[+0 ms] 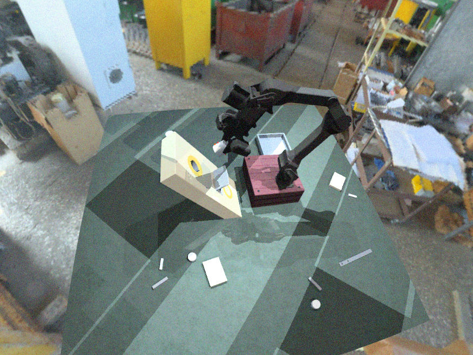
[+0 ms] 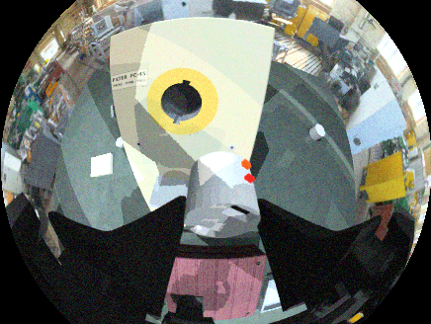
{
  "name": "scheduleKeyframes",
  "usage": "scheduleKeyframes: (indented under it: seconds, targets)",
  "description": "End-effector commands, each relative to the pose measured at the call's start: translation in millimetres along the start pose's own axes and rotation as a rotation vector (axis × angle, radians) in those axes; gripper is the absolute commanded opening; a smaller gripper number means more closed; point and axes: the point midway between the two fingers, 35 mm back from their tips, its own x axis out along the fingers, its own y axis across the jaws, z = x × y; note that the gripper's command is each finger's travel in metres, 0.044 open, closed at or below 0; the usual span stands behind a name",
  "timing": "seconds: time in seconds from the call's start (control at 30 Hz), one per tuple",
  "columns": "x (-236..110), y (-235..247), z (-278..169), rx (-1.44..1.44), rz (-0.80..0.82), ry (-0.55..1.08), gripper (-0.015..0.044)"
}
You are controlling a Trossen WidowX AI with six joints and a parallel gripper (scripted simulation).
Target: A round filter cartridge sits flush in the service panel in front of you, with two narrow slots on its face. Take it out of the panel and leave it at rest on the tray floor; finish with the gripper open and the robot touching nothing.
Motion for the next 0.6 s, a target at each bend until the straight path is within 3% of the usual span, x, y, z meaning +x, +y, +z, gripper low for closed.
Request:
scheduleKeyframes:
  seconds: [0.0, 0.57]
  targets:
    - [2, -10, 2, -0.005, 0.005, -0.001, 0.0]
    - [3, -59, -7, 0.079, -0.051, -0.002, 0.0]
